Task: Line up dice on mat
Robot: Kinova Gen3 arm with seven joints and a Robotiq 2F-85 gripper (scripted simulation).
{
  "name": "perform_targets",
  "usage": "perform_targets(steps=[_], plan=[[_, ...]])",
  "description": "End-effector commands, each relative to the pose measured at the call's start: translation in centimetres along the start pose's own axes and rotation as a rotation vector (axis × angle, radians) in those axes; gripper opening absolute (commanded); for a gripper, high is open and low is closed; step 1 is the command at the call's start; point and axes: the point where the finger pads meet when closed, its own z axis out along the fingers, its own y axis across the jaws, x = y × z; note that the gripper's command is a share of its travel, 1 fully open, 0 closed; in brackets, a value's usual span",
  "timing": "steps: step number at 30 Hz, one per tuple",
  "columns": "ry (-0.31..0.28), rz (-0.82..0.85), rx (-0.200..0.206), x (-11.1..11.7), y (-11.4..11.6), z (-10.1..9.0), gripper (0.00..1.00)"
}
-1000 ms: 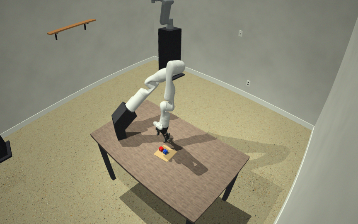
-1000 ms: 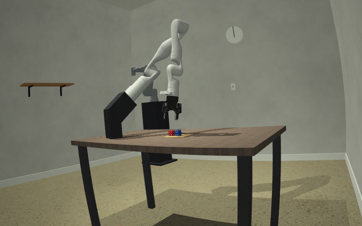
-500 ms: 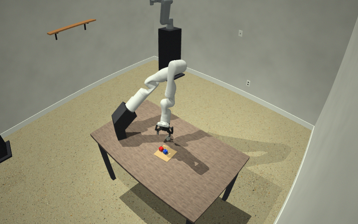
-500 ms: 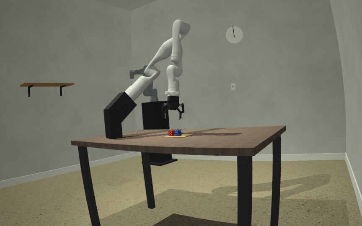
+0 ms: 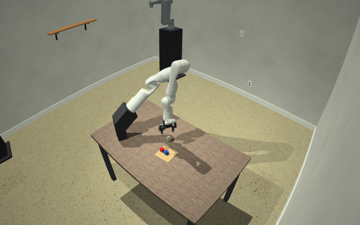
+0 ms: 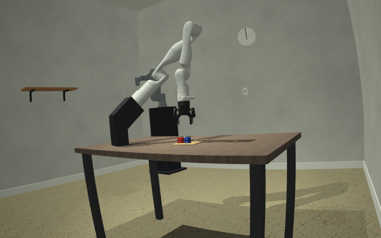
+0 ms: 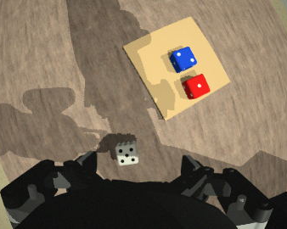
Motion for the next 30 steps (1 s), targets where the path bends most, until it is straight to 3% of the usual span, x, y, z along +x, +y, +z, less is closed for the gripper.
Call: perform_targets(steps=[1,15,16,30], plan=[[-0.001,-0.095,0.019,-0.70,-0.89,-0.16,1.00],[-0.010,-0.191,0.038,-1.46,-1.58,-0.28,1.00],[-0.010,-0.191,0.038,-1.47,-1.58,-0.28,0.46],[-0.010,-0.191,0.038,-1.47,-1.58,-0.28,0.46]])
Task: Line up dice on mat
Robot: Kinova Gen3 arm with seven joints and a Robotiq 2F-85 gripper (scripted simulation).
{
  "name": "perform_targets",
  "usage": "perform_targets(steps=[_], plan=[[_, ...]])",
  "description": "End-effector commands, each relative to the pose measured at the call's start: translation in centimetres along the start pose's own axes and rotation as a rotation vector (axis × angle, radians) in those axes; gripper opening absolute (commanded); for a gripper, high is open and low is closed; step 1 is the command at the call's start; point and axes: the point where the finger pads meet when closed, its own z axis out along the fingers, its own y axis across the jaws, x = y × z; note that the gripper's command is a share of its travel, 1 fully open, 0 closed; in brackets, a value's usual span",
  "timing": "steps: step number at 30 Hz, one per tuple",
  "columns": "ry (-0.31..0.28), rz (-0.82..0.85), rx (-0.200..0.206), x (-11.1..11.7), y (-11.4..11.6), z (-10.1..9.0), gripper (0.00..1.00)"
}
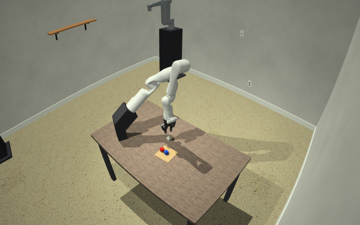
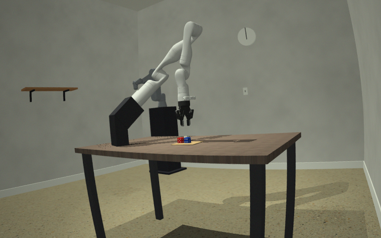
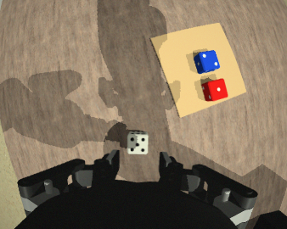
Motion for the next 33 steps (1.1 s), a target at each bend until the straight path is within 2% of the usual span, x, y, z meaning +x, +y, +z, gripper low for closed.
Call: perform_targets(steps=[1,33], plan=[[0.003,-0.017,0.006,0.02,-0.33,-0.02,0.46],[0.003,-0.017,0.006,0.07,-0.34,0.27,0.46]])
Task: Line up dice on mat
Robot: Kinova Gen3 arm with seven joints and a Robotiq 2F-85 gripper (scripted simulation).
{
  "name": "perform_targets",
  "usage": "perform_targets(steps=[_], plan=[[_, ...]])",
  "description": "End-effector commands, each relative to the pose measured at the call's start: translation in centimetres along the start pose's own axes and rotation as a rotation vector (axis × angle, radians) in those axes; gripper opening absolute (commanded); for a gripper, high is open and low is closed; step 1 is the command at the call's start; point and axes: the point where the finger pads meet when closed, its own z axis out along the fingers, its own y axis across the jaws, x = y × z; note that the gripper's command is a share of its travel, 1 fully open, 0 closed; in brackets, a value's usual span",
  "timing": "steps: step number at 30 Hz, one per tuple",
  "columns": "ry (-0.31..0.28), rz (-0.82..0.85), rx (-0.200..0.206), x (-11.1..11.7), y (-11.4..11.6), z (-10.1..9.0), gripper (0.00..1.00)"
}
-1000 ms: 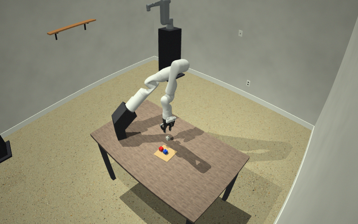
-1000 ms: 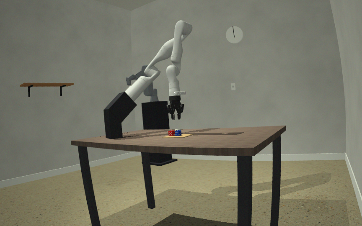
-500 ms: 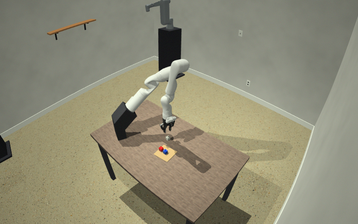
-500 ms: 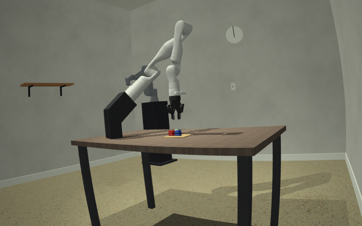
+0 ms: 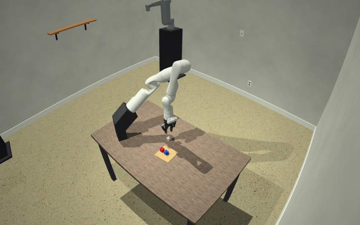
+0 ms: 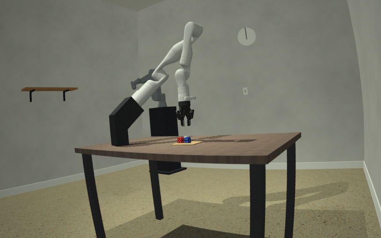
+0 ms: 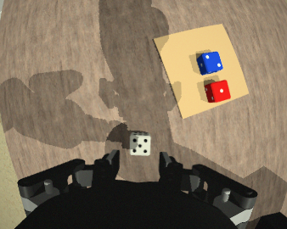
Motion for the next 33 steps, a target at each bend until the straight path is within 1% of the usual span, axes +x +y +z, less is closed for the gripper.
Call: perform_targets(steps=[1,14,16,17,19,31,33], plan=[[0.004,-0.009,0.002,0.1,-0.1,0.2,0.46],[0.010,-0.010,0.003,0.4,-0.1,1.7,0.46],[0.010,-0.010,0.003,0.4,-0.1,1.7,0.46],[0.001,-0.009,0.001,0.1,0.0,1.8,0.46],[0.015,-0.009,0.004,0.5,-0.1,2.2,0.46],[0.007,-0.009,0.001,0.2,-0.1,4.1,0.46],[0.007,-0.009,0.001,0.2,-0.1,4.1,0.46]])
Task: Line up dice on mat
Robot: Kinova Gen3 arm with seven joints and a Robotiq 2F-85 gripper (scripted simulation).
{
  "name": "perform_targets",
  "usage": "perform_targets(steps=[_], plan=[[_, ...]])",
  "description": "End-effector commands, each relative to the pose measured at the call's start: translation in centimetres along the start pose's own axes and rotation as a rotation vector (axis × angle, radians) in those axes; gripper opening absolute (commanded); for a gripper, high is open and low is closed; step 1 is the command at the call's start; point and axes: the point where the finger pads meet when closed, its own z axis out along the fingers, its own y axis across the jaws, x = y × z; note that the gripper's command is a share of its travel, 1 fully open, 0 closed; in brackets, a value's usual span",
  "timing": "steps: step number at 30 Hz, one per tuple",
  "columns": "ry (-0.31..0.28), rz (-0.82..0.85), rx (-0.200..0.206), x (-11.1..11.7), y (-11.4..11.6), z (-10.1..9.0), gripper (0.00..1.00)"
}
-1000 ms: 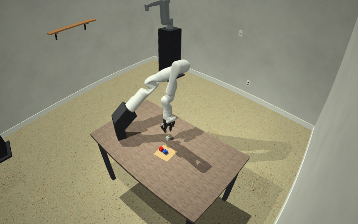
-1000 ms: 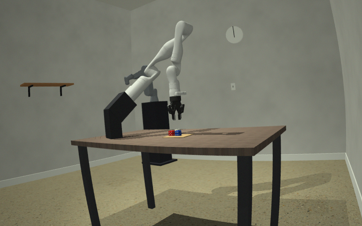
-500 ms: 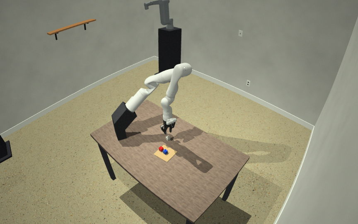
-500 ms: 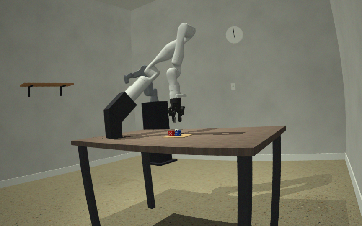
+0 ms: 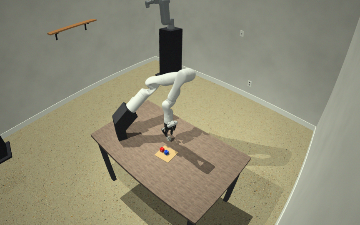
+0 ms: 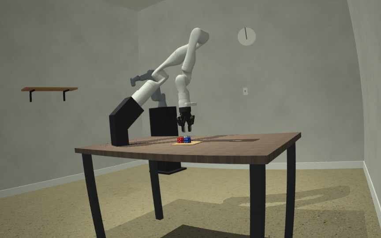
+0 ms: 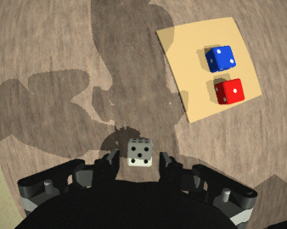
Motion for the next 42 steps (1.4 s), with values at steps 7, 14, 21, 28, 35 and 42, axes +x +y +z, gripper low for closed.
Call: perform_targets(steps=[7,14,21,28,35,42], plan=[[-0.006,-0.003,-0.001,-0.19,0.03,1.14,0.46],[-0.006,-0.003,-0.002,-0.23,0.04,1.46,0.46],[-0.007,-0.003,-0.002,-0.25,0.04,1.49,0.46],[-0.007,-0.003,-0.002,-0.25,0.04,1.49,0.46],[-0.007,-0.003,-0.002,-0.25,0.04,1.49,0.46],[-0.007,-0.003,-0.002,-0.25,0.04,1.49,0.46]])
